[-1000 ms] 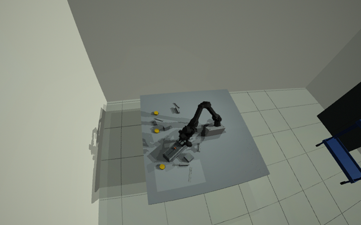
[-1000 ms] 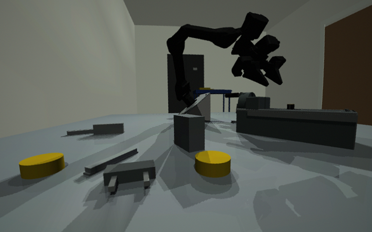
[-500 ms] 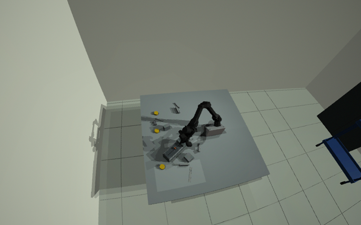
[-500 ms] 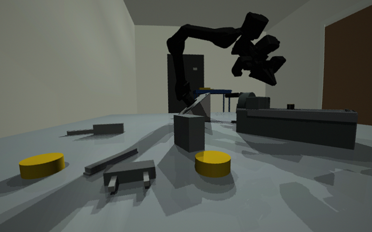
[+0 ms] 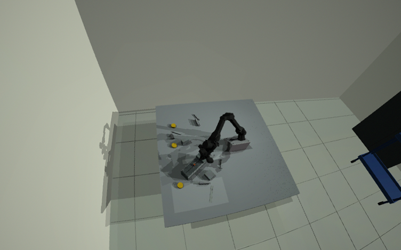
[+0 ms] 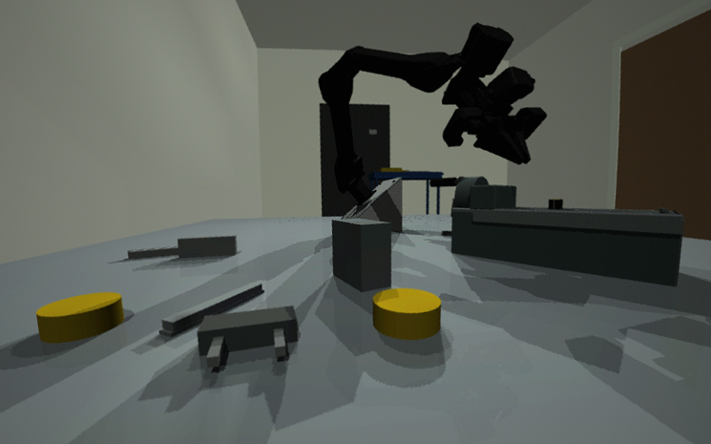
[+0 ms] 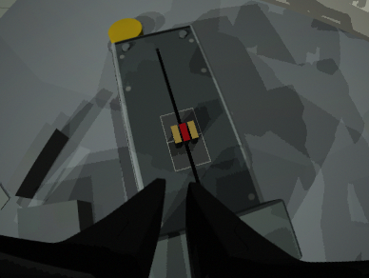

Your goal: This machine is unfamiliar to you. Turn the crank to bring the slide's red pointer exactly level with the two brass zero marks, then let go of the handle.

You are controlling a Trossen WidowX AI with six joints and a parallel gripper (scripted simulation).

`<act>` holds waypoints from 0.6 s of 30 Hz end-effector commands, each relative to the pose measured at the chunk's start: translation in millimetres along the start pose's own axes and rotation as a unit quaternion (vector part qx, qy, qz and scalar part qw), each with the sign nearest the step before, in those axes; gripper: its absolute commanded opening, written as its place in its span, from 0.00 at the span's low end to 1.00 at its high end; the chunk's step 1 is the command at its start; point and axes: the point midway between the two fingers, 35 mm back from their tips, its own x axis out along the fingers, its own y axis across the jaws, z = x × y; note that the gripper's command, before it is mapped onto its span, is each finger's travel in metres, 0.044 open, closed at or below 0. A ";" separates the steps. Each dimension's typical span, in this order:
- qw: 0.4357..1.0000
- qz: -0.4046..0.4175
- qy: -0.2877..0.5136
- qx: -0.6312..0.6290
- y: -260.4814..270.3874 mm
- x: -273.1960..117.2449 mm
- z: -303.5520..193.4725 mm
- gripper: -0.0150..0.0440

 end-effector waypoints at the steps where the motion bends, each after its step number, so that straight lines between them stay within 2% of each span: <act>1: 1.000 0.000 0.000 0.000 -0.1 0.0 0.0 0.48; 13: 1.000 0.000 0.000 0.000 -0.1 0.0 0.0 1.00; 14: 1.000 0.000 0.000 0.000 -0.1 0.0 0.0 1.00; 18: 1.000 0.000 0.000 0.000 -0.1 0.0 0.0 0.82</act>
